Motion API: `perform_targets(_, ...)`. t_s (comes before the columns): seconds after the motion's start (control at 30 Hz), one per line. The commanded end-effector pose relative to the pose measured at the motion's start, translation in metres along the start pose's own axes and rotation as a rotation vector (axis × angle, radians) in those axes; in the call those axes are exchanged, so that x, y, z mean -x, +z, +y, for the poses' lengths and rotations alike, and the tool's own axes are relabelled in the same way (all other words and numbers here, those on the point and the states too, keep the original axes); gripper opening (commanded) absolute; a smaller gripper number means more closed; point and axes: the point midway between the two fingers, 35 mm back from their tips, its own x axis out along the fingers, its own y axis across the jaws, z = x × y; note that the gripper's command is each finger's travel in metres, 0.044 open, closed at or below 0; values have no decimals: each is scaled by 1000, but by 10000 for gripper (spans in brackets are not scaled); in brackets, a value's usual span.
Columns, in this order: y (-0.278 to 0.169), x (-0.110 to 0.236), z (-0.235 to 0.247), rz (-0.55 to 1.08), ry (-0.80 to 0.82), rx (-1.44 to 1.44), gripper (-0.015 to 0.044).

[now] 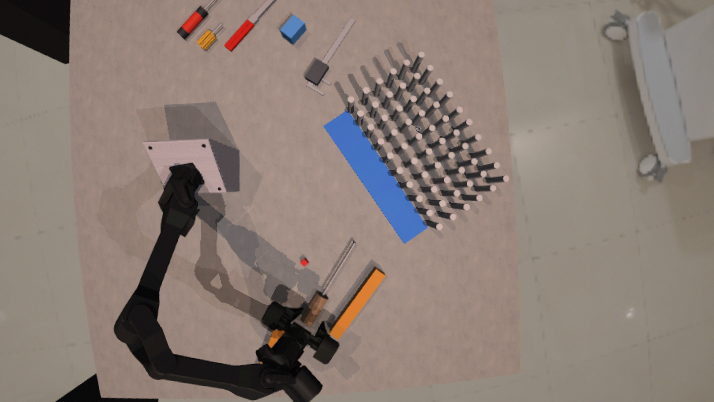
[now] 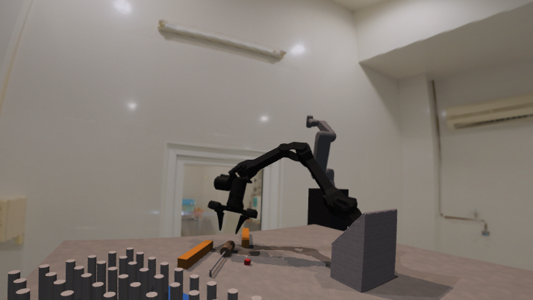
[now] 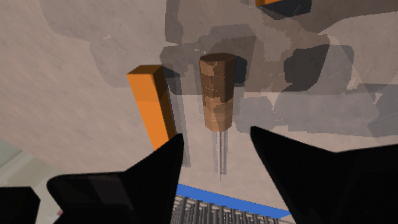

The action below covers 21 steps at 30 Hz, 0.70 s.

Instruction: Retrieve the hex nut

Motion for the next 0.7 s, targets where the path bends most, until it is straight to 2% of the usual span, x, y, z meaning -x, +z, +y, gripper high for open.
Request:
perform_targets(0.0,0,0,0,4,-1,-6,280)
perform_targets(0.67,7,-27,-2,2,-1,-6,280)
